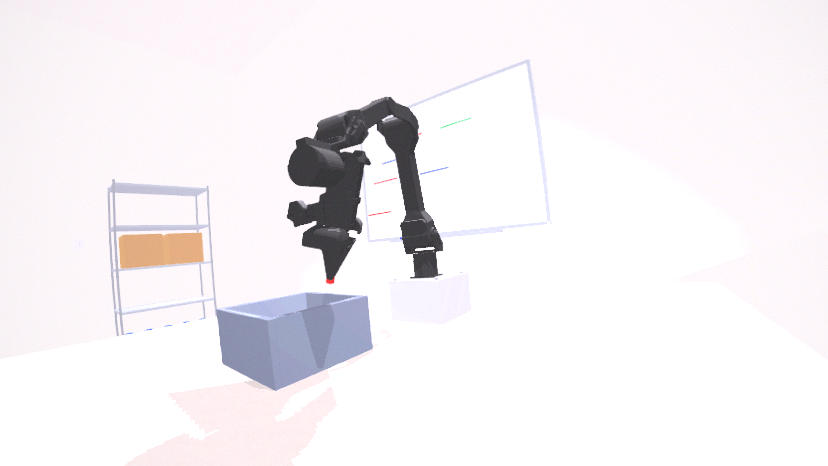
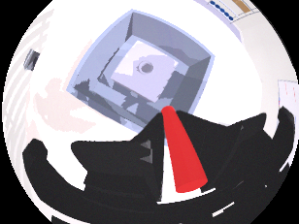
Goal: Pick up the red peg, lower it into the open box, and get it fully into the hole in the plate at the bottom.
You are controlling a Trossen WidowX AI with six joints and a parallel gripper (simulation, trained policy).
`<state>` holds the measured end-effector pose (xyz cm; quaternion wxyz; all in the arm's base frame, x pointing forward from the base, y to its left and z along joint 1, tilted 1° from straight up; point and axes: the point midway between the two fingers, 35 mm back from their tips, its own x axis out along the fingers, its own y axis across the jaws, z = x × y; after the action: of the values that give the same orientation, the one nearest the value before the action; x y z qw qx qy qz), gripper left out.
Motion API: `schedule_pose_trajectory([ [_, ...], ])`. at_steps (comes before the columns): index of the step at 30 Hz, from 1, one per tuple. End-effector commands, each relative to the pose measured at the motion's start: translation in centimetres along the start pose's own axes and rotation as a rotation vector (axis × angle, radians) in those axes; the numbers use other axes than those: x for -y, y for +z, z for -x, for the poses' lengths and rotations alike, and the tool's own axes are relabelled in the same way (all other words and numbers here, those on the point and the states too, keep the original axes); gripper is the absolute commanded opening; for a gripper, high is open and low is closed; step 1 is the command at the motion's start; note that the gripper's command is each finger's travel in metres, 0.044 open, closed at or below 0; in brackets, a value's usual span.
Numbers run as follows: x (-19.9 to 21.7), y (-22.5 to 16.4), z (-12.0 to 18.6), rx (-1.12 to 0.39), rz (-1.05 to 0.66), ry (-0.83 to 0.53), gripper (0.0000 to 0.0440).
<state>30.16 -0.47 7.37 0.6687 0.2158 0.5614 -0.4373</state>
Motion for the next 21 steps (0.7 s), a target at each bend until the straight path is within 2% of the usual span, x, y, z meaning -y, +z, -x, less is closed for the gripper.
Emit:
schedule_pose_trajectory([
  [1, -0.2, 1.4, -0.8, -0.001, -0.005, 0.003, 0.0],
  [10, -0.5, 4.9, -3.5, -0.031, 0.01, 0.041, 0.0],
  [17, -1.0, 5.8, -5.9, -0.066, 0.063, 0.076, 0.0001],
  [19, -1.1, 5.7, -6.6, -0.084, 0.083, 0.08, 0.0023],
  [21, -1.1, 5.6, -7.3, -0.103, 0.1, 0.082, 0.0065],
])
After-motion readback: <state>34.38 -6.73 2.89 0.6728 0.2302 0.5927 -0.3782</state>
